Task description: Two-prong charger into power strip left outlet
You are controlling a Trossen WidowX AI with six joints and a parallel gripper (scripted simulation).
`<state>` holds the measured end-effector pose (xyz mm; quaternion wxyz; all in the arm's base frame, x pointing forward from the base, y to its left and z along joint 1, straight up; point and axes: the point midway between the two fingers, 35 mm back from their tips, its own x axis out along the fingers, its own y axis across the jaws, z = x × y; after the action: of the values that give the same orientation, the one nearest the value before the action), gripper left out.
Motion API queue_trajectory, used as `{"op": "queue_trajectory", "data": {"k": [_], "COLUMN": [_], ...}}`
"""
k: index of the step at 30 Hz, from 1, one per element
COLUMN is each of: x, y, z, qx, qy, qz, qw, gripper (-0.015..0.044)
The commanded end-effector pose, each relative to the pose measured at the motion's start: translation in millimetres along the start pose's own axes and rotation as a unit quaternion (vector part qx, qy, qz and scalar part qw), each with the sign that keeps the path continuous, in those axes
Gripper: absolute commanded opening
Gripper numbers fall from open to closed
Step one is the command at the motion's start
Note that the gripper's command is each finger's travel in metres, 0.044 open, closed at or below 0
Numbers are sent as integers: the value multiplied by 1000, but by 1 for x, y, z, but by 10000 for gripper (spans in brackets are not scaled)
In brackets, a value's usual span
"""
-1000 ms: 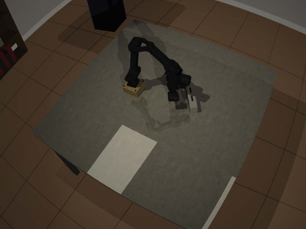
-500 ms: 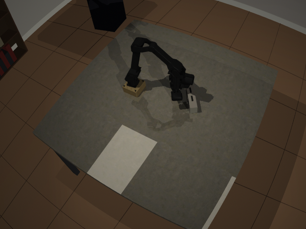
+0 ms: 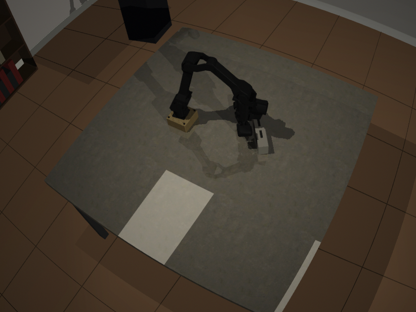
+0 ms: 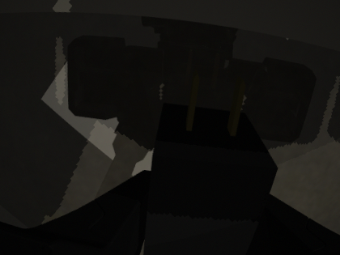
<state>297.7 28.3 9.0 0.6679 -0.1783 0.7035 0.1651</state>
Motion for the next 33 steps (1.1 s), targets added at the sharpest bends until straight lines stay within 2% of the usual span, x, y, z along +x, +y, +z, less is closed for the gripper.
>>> {"op": "queue_trajectory", "data": {"k": [1, 33], "x": [-1, -2], "y": [0, -1], "z": [4, 9], "qx": [0, 0], "qy": [-1, -1], "qz": [-2, -2], "qw": [1000, 1000], "gripper": [0, 0]}}
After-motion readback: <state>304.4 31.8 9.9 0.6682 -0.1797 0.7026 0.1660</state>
